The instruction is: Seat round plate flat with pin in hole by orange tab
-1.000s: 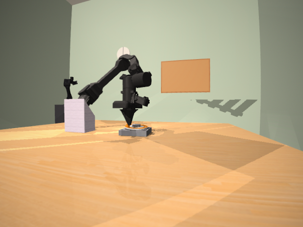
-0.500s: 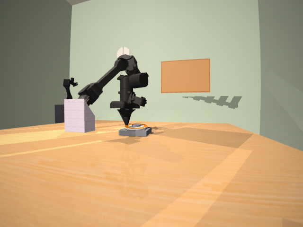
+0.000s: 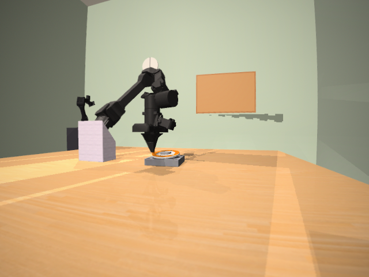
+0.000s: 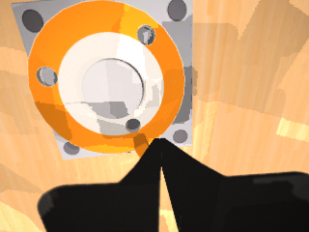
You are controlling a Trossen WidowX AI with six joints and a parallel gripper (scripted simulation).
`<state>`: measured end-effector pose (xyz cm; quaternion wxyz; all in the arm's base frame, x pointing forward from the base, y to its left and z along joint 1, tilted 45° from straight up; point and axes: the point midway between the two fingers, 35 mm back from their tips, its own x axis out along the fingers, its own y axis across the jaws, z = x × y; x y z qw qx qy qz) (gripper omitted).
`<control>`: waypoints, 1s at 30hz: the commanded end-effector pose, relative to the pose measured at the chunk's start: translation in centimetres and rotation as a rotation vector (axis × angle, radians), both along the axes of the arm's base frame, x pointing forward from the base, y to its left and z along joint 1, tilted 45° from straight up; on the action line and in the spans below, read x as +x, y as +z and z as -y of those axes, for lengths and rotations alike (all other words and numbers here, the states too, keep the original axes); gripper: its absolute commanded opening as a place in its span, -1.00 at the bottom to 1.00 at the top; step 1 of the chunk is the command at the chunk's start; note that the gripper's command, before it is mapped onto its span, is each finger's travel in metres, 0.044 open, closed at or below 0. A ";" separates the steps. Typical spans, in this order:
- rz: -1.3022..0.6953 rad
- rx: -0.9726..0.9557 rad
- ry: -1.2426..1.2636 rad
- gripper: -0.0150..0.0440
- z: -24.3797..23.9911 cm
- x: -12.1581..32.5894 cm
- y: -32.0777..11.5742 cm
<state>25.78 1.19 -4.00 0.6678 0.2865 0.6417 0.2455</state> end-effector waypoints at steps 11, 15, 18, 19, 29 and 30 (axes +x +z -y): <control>-0.006 0.008 0.002 -0.49 -0.8 -0.6 0.7; -0.006 0.008 0.002 -0.49 -0.9 -0.7 0.8; -0.006 0.008 0.002 -0.49 -1.0 -0.7 1.0; -0.006 0.008 0.002 -0.49 -1.0 -0.7 1.0; -0.007 0.005 0.002 -0.49 1.8 -1.1 3.7; -0.007 0.005 0.002 -0.49 2.1 -1.2 4.0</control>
